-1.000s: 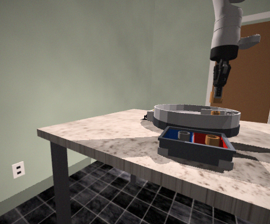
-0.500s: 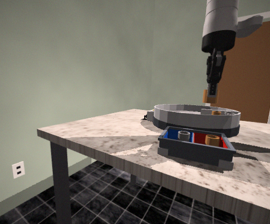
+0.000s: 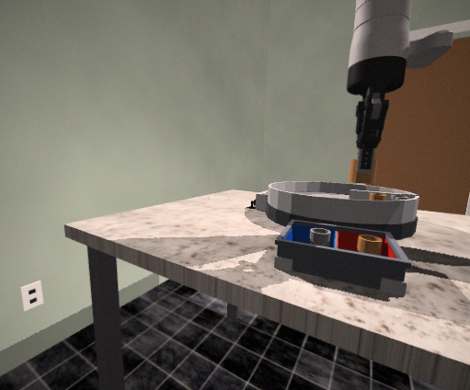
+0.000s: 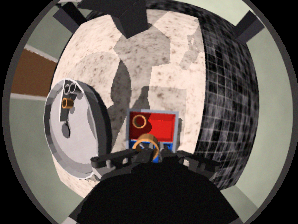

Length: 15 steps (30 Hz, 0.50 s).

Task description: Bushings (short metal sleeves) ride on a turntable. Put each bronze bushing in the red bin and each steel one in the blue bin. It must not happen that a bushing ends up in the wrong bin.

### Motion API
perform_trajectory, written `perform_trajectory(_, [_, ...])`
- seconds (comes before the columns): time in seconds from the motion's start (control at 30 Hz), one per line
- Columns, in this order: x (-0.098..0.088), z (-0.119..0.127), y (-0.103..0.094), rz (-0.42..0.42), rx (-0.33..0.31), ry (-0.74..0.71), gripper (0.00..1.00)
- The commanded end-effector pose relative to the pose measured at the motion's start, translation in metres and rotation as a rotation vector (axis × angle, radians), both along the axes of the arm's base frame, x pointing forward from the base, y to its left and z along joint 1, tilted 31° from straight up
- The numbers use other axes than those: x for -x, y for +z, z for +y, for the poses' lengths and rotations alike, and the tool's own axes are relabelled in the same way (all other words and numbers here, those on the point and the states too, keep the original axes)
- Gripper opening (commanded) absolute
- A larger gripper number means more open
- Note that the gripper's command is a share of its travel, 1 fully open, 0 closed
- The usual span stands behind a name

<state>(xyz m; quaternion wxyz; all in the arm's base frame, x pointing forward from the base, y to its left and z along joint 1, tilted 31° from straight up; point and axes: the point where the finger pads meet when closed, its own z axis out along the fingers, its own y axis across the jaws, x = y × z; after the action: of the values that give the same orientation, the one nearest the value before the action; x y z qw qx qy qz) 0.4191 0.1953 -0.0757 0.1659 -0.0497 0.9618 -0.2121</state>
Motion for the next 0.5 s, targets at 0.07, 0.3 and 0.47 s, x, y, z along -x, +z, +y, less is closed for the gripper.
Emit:
perform_trajectory(0.07, [0.0,0.001,0.0,-0.001,-0.001,0.001,0.0])
perform_trajectory(0.3, [-0.008,-0.008,-0.019,-0.001,-0.001,0.001,0.0])
perform_trajectory(0.47, [-0.011,-0.012,-0.027,-0.001,-0.001,0.001,0.0])
